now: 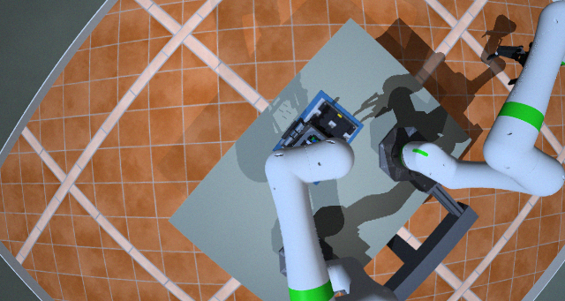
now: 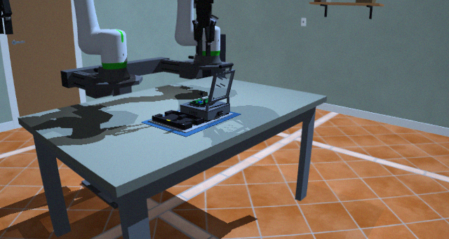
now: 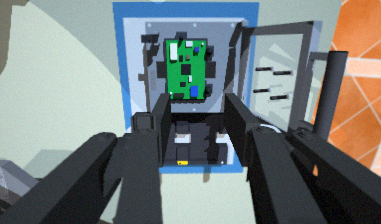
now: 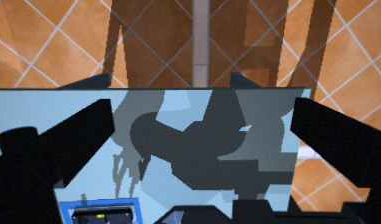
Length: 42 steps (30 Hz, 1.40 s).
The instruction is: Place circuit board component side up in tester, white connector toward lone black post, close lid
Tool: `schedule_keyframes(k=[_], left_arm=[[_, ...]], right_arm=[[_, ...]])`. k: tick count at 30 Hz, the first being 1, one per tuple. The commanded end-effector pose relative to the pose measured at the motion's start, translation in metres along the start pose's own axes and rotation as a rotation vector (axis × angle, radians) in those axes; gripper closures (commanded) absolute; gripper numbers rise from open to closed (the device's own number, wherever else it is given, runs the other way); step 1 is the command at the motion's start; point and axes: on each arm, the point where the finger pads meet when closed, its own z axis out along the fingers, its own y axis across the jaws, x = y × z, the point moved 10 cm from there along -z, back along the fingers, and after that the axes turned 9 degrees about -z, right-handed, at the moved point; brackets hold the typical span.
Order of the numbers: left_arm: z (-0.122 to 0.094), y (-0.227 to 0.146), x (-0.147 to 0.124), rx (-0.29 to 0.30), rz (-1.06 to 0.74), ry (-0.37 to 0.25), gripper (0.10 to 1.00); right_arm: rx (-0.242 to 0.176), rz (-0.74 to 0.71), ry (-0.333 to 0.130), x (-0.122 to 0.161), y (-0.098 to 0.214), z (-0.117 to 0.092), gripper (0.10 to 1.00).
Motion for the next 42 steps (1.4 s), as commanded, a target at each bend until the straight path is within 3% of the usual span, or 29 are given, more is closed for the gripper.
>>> schedule_keyframes(k=[1, 20, 42], left_arm=[[-0.001, 0.015, -0.003, -0.001, 0.000, -0.002, 0.729], [-0.001, 0.109, -0.017, -0.001, 0.000, -0.002, 0.729], [-0.001, 0.134, -0.021, -0.001, 0.000, -0.002, 0.729]], right_arm=[[-0.001, 0.000, 0.002, 0.000, 0.000, -0.001, 0.098], [-0.001, 0.000, 0.002, 0.000, 0.000, -0.001, 0.098], [-0.001, 0.000, 0.002, 0.000, 0.000, -0.001, 0.098]])
